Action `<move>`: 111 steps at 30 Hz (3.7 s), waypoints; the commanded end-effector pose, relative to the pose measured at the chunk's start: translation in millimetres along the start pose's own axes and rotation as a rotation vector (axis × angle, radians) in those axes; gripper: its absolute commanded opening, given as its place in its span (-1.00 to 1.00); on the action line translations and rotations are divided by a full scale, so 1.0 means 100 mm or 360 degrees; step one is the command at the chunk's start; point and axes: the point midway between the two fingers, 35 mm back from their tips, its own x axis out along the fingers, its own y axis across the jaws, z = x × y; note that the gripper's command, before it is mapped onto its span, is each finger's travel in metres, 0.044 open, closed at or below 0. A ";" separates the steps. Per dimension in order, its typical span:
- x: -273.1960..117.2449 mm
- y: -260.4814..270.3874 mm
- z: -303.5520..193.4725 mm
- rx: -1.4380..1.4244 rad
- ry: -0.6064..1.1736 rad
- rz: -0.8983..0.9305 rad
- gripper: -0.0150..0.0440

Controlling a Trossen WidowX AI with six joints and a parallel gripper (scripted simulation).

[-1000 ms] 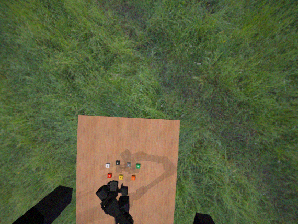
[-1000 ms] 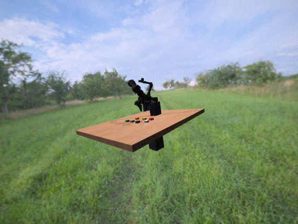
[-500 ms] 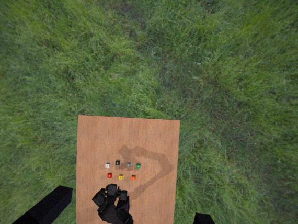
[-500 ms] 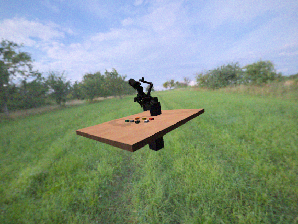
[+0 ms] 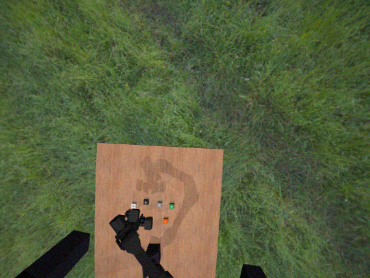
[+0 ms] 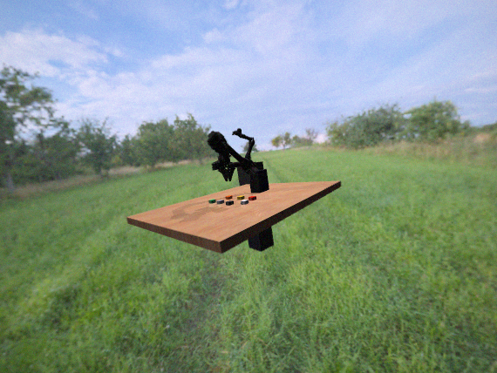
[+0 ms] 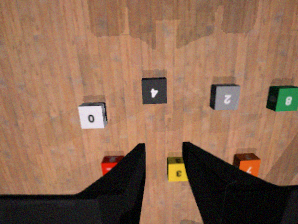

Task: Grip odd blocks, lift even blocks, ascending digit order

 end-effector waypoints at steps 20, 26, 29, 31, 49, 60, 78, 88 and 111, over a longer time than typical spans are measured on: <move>0.88 0.02 0.23 -0.0008 0.0001 -0.0019 0.86; 0.98 0.02 0.23 -0.0008 0.0000 -0.0019 0.86; 1.02 0.02 0.23 -0.0008 0.0000 -0.0019 0.86; 1.06 0.02 0.23 -0.0008 0.0000 -0.0020 0.86; 1.22 0.01 0.22 -0.0008 0.0000 -0.0022 0.42; 1.22 0.01 0.22 -0.0008 0.0000 -0.0022 -0.08; 1.10 0.01 0.22 -0.0008 0.0000 -0.0021 -0.08; 1.07 0.01 0.22 -0.0008 0.0000 -0.0021 -0.08; 1.22 0.01 0.22 -0.0008 0.0000 -0.0022 -0.08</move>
